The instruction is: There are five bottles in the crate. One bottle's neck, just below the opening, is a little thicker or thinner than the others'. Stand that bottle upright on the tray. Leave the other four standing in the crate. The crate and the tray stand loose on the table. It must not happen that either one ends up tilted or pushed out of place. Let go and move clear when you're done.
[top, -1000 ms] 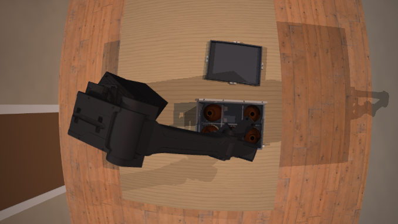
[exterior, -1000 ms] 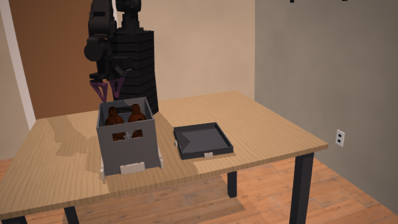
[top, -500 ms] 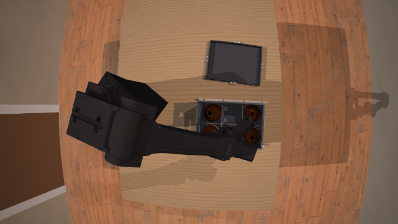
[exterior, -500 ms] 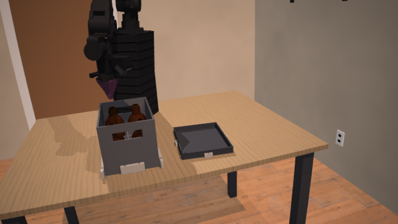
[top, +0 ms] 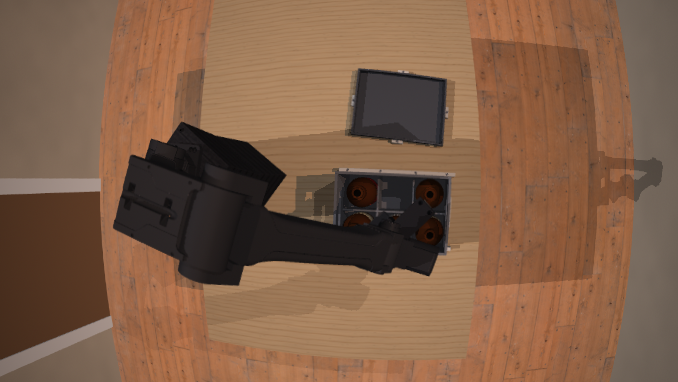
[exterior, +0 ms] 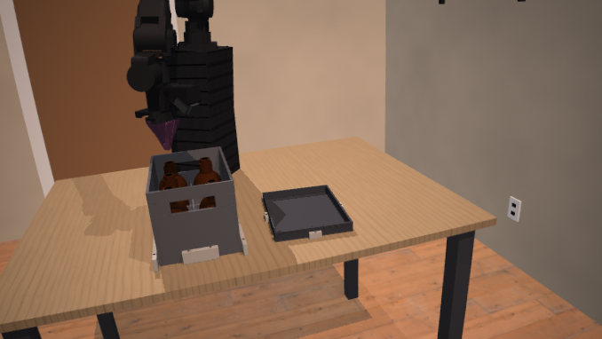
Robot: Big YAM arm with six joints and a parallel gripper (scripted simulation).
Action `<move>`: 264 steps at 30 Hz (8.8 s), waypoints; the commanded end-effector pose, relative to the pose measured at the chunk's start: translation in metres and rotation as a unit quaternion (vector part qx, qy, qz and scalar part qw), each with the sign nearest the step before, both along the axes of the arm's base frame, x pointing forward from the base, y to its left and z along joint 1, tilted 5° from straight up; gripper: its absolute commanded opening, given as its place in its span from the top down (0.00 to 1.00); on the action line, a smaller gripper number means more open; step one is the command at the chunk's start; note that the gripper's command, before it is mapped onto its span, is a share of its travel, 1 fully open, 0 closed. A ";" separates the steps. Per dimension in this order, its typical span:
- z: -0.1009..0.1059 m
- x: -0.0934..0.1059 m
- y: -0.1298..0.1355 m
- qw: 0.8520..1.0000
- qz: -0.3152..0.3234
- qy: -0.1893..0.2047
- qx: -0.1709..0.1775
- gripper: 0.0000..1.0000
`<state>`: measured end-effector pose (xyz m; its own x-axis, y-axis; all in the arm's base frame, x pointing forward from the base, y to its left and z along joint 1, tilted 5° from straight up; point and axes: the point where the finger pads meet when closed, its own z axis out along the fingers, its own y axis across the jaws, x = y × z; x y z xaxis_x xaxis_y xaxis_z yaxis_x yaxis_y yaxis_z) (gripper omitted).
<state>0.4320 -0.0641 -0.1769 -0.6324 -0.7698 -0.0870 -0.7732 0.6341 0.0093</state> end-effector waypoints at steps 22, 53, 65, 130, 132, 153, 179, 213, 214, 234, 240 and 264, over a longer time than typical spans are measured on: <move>0.016 -0.006 0.088 1.000 -0.002 -0.015 0.000 1.00; 0.012 -0.001 0.083 1.000 -0.009 -0.015 0.001 0.39; 0.007 -0.003 0.083 1.000 -0.009 -0.010 0.001 0.39; -0.031 0.004 0.092 1.000 -0.002 -0.017 0.001 0.39; -0.031 0.004 0.092 1.000 -0.002 -0.017 0.001 0.39; -0.031 0.004 0.092 1.000 -0.002 -0.017 0.001 0.39; -0.033 0.004 0.095 1.000 -0.002 -0.009 0.001 0.39; -0.033 0.004 0.095 1.000 -0.002 -0.009 0.001 0.39; -0.033 0.004 0.095 1.000 -0.002 -0.009 0.001 0.39; -0.033 0.004 0.095 1.000 -0.002 -0.009 0.001 0.39; -0.033 0.004 0.095 1.000 -0.002 -0.009 0.001 0.39; -0.034 0.003 0.095 1.000 -0.001 -0.003 0.001 0.39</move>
<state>0.4241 0.0233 -0.2143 -0.6376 -0.7653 -0.0884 -0.7689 0.6392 0.0114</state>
